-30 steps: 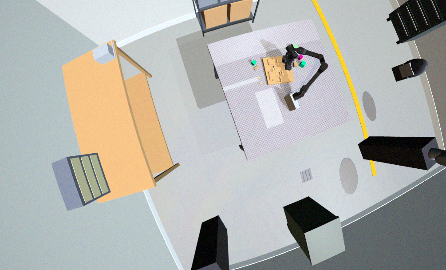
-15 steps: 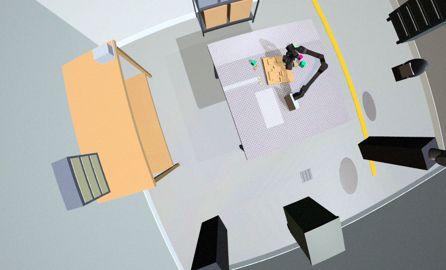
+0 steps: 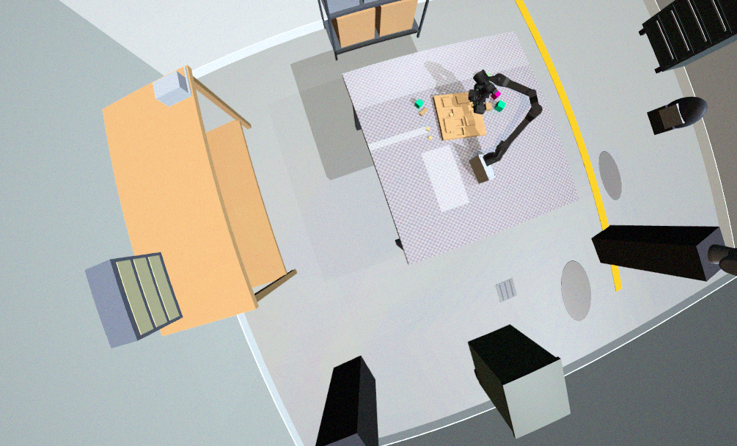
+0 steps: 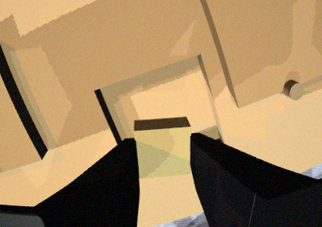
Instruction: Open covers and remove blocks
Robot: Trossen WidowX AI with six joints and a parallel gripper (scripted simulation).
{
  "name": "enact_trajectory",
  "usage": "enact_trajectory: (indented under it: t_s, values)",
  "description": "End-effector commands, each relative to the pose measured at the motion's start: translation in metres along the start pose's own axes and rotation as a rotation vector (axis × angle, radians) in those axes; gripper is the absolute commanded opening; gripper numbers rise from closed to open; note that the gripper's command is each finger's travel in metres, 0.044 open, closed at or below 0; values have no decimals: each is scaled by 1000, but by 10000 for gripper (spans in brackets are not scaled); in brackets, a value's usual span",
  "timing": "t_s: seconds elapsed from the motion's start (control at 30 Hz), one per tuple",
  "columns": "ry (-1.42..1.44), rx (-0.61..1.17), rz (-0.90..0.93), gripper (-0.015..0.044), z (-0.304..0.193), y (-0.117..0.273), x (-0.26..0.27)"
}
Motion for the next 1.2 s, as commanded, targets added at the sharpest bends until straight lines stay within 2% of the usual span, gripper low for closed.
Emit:
enact_trajectory:
  t_s: [0.0,0.93,1.17]
  values:
    - [-10,-8,-6,80,0,9,-2]
    - [-8,-8,-5,80,-1,62,-1]
    - [-7,-9,-4,80,-25,64,1]
Point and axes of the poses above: the point midway between the two fingers, 35 mm back from their tips, its own y axis back along the fingers, its own x axis across the jaws, z = x × y, the point moved 7 cm from there along y, back along the fingers
